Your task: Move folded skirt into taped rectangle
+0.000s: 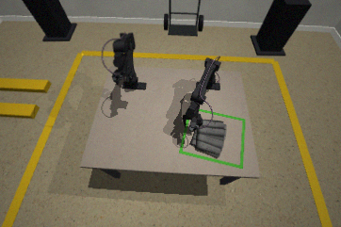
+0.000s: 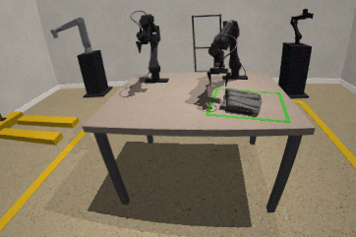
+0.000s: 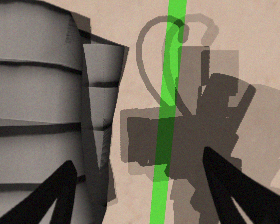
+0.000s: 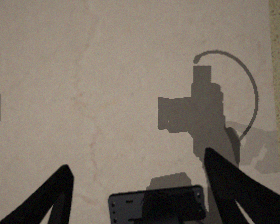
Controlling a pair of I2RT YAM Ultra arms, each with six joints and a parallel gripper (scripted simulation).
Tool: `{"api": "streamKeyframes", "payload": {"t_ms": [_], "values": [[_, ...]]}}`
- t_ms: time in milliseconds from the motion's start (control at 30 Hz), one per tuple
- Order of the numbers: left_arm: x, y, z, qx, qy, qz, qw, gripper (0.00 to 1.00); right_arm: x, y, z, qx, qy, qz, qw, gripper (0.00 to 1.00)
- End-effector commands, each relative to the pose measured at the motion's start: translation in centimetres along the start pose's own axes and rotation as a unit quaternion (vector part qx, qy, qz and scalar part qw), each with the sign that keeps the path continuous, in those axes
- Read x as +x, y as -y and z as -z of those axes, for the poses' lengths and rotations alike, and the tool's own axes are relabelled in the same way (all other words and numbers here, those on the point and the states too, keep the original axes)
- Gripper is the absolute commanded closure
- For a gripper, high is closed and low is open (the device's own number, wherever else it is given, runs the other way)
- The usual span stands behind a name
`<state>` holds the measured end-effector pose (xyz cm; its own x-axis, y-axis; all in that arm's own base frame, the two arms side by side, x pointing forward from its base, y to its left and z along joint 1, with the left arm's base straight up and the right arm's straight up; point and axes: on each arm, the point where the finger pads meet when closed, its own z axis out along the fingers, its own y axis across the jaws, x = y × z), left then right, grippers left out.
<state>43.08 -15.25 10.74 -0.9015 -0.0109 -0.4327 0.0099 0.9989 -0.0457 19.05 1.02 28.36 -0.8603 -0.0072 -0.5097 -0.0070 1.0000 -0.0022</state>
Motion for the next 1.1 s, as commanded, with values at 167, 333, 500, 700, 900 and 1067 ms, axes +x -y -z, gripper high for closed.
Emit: {"api": "streamKeyframes", "payload": {"t_ms": [167,333,500,700,900,1067], "values": [[-0.3,-0.1,0.4,-0.003,0.004,0.0,1.0,0.1,-0.3,0.1,1.9,0.001,-0.002,0.0,1.0,0.1],[-0.3,-0.1,0.4,-0.003,0.004,0.0,1.0,0.1,-0.3,0.1,1.9,0.001,-0.002,0.0,1.0,0.1],[-2.3,-0.1,3.8,0.01,0.028,0.005,1.0,0.1,-0.3,0.1,1.9,0.001,-0.002,0.0,1.0,0.1],[-3.1,0.1,5.6,0.01,0.028,0.005,1.0,0.1,-0.3,0.1,1.9,0.001,-0.002,0.0,1.0,0.1],[-3.8,0.4,6.8,0.004,0.011,0.002,1.0,0.1,-0.3,0.1,1.9,0.001,-0.002,0.0,1.0,0.1],[-4.9,0.7,9.0,0.004,0.011,0.002,1.0,0.1,-0.3,0.1,1.9,0.001,-0.002,0.0,1.0,0.1]]}}
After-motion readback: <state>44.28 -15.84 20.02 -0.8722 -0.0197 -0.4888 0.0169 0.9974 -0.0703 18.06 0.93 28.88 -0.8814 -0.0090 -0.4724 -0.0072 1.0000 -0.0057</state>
